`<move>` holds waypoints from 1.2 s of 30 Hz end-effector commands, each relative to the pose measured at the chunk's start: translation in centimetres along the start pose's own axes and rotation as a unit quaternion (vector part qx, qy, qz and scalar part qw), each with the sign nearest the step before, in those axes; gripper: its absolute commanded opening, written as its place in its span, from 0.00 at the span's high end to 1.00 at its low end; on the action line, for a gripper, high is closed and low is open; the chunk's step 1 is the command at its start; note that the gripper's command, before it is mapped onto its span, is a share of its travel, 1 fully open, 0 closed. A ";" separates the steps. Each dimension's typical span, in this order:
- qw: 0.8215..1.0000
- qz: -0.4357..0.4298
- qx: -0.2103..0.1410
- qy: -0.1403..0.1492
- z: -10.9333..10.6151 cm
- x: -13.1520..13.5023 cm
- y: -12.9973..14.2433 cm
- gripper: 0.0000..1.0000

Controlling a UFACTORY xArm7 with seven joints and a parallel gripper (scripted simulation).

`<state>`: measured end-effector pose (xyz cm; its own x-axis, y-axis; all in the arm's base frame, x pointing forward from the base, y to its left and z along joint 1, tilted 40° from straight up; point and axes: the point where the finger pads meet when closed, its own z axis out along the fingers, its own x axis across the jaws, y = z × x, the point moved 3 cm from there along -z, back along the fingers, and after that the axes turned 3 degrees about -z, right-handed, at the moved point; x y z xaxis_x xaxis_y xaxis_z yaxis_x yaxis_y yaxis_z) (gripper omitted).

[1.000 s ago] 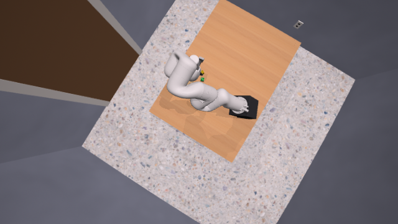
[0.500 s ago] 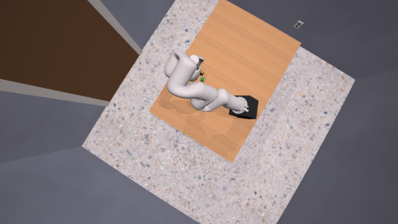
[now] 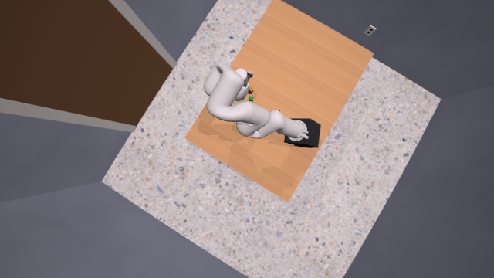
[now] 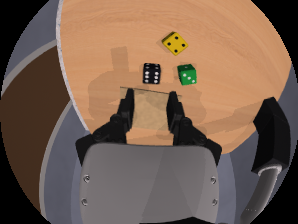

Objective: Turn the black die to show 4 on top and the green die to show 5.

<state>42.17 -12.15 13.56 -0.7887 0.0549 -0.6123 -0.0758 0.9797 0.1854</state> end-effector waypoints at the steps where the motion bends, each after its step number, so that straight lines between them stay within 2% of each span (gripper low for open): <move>1: 1.000 0.000 0.001 -0.001 0.2 -0.1 -0.1 0.53; 36: 1.000 0.000 0.001 -0.001 4.6 0.1 -0.1 0.53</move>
<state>44.76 -11.32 10.10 -0.7887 0.0549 -0.6124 -0.0762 0.9796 0.1859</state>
